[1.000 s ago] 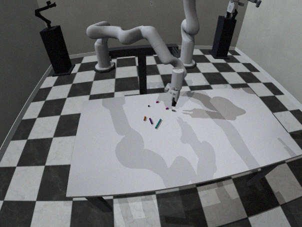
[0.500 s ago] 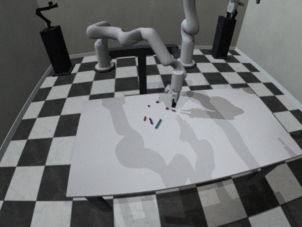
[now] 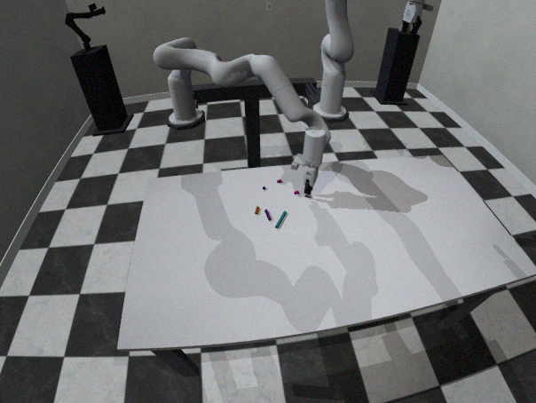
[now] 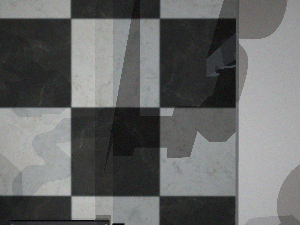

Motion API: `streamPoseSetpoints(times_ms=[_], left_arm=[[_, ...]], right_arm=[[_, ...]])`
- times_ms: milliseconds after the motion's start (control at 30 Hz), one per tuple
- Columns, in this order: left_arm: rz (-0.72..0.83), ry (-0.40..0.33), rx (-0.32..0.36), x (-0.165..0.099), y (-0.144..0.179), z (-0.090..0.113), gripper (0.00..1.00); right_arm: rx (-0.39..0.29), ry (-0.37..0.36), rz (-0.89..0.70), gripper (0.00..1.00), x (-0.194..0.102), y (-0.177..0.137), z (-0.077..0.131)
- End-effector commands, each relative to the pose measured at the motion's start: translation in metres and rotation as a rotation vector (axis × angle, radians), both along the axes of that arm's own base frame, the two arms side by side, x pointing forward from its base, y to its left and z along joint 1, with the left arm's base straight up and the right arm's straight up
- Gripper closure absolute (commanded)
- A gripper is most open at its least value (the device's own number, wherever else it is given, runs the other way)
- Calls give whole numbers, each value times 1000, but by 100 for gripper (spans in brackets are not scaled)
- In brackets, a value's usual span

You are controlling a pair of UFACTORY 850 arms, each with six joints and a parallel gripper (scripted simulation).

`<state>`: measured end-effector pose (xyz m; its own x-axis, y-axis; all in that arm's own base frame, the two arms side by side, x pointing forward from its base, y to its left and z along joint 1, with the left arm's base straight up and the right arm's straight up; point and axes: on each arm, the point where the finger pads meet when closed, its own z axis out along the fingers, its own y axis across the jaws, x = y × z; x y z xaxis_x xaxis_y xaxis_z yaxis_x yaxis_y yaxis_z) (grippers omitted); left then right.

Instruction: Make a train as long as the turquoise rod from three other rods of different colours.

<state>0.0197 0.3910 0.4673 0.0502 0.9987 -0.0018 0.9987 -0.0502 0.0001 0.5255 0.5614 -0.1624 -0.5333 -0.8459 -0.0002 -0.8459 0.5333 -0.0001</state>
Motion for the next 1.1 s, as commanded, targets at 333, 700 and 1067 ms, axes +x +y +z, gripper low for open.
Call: streamPoseSetpoints(times_ms=[333,700,1067], left_arm=[[0,0,2,0,0,1,0],[0,0,2,0,0,1,0],[0,0,2,0,0,1,0]], right_arm=[[2,-2,0,74,1,1,-11],[2,-2,0,74,1,1,-16],[2,-2,0,74,1,1,-16]])
